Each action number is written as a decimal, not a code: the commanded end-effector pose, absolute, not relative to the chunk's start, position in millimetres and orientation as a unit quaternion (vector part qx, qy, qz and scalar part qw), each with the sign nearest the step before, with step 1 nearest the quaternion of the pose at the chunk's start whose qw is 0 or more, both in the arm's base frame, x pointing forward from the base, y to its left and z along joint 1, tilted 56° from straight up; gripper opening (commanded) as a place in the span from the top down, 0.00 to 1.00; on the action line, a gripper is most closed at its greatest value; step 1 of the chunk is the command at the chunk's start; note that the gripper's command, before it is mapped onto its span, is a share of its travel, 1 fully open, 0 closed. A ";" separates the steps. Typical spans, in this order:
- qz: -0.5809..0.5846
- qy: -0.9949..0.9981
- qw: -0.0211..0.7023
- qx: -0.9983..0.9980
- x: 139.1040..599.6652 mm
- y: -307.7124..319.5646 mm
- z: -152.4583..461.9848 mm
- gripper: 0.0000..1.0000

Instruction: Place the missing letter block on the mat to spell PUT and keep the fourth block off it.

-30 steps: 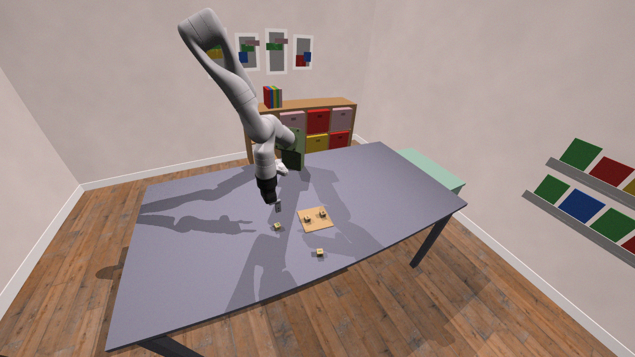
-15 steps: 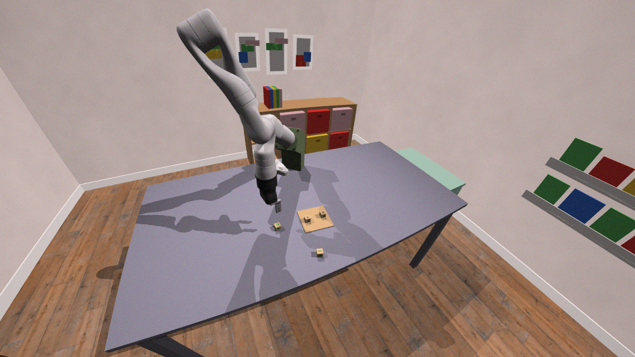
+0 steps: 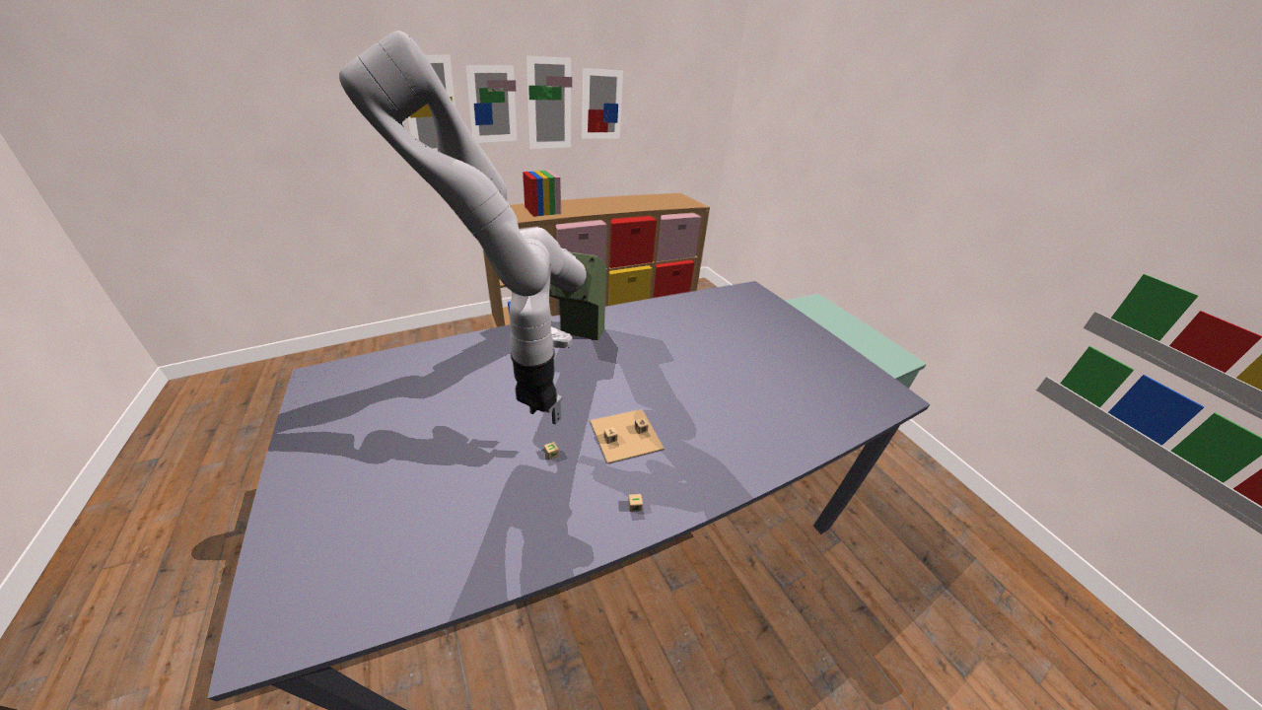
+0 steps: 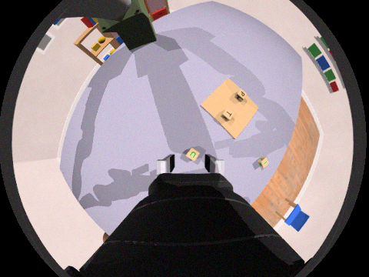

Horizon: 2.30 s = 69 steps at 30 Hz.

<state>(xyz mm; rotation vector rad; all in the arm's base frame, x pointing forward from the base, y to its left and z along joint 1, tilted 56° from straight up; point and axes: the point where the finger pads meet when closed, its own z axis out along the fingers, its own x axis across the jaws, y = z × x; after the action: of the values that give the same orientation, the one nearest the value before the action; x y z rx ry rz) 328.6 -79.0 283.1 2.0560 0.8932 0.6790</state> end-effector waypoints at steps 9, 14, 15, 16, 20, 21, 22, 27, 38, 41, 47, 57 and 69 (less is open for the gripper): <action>0.157 0.549 0.438 0.695 340.6 -85.1 268.8 0.00; 0.129 0.594 0.448 0.655 344.9 -86.5 267.4 0.00; 0.120 0.608 0.451 0.643 346.3 -86.8 267.1 0.00; 0.112 0.620 0.453 0.631 347.7 -87.1 266.8 0.00; 0.085 0.660 0.460 0.588 352.5 -87.6 265.9 0.00; 0.080 0.667 0.461 0.580 353.5 -87.7 265.7 0.00; 0.076 0.674 0.462 0.572 354.4 -87.7 265.6 0.00; 0.063 0.691 0.464 0.551 357.0 -87.7 265.3 0.00; 0.058 0.698 0.465 0.542 358.0 -87.7 265.2 0.00; 0.058 0.698 0.465 0.542 358.0 -87.7 265.2 0.00; 0.058 0.698 0.465 0.542 358.0 -87.7 265.2 0.00; 0.058 0.698 0.465 0.542 358.0 -87.7 265.2 0.00; 0.058 0.698 0.465 0.542 358.0 -87.7 265.2 0.00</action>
<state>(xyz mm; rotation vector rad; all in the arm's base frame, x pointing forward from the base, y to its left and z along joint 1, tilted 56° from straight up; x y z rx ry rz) 358.0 -87.9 264.8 1.3314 1.7140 0.1410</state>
